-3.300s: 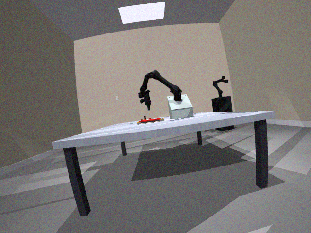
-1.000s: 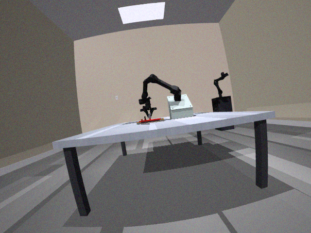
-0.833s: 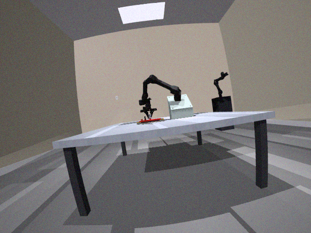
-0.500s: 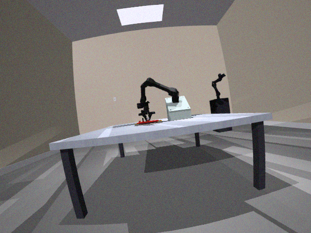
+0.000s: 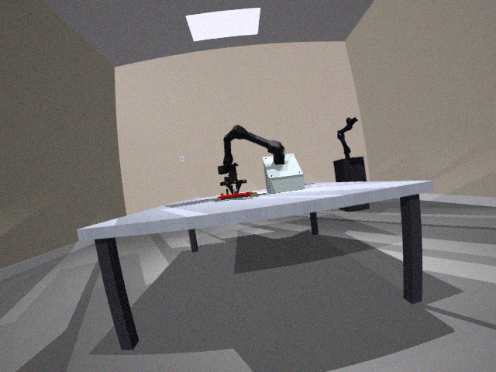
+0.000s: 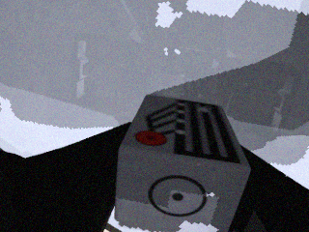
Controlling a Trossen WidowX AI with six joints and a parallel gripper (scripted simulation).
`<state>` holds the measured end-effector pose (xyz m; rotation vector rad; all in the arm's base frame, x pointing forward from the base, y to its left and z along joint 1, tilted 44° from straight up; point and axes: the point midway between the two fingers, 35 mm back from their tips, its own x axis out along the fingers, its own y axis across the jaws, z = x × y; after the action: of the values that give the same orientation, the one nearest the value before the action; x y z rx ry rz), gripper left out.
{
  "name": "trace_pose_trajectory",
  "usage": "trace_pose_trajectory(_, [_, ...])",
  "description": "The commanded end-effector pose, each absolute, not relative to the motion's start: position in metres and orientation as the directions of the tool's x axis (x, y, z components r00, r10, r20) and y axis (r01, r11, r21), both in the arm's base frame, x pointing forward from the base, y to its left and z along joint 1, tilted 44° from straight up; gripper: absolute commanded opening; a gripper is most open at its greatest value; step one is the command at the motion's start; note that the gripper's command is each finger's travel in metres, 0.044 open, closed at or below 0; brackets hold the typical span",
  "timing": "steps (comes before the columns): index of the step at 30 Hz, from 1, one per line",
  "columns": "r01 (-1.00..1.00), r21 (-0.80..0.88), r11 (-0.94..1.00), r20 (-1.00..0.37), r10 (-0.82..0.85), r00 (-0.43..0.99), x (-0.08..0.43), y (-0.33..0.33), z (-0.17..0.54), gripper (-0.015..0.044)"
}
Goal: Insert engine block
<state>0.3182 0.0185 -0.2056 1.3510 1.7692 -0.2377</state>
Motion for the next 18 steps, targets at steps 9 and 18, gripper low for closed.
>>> trace_pose_trajectory(9, [0.855,0.336,0.395,-0.725,0.688,-0.032,0.3178,0.019,-0.2058,0.042])
trace_pose_trajectory(18, [0.851,0.338,0.402,-0.723,0.69,-0.039,0.3189,0.0119,-0.1983,0.044])
